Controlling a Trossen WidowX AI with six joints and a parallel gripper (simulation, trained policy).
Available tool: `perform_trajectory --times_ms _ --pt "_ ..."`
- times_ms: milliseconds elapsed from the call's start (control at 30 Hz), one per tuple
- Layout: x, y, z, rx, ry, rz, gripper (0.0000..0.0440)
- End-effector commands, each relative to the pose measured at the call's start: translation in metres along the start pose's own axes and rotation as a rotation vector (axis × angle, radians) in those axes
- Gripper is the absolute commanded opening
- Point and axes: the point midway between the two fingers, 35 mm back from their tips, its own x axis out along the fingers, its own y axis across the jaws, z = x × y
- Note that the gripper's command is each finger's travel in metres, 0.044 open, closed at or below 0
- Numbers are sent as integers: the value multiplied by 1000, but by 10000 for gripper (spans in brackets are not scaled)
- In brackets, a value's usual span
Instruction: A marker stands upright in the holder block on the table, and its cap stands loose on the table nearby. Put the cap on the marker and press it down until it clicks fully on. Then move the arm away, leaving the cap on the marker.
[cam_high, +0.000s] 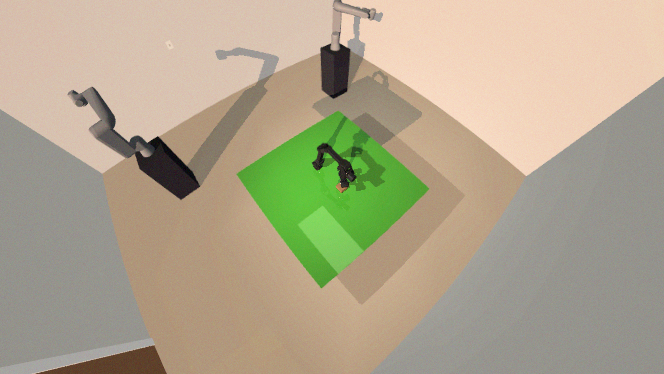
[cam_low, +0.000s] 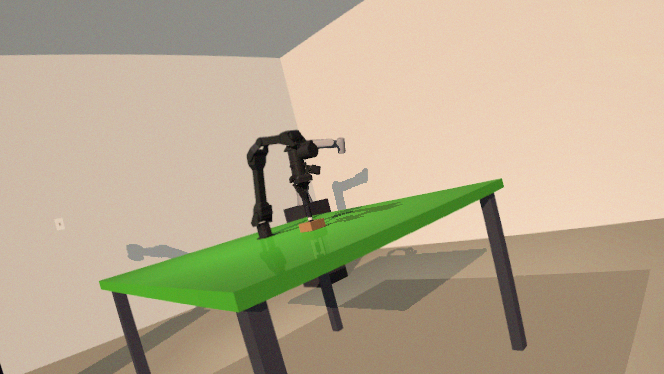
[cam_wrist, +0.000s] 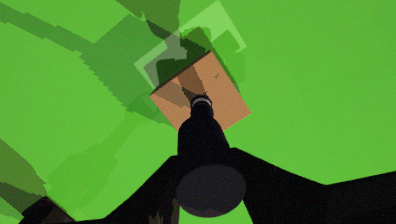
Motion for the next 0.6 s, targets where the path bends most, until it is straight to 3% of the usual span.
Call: perform_trajectory --times_ms 0,567 --pt "8 0 0 4 5 19 0" --pt "36 0 -1 -23 13 65 0"
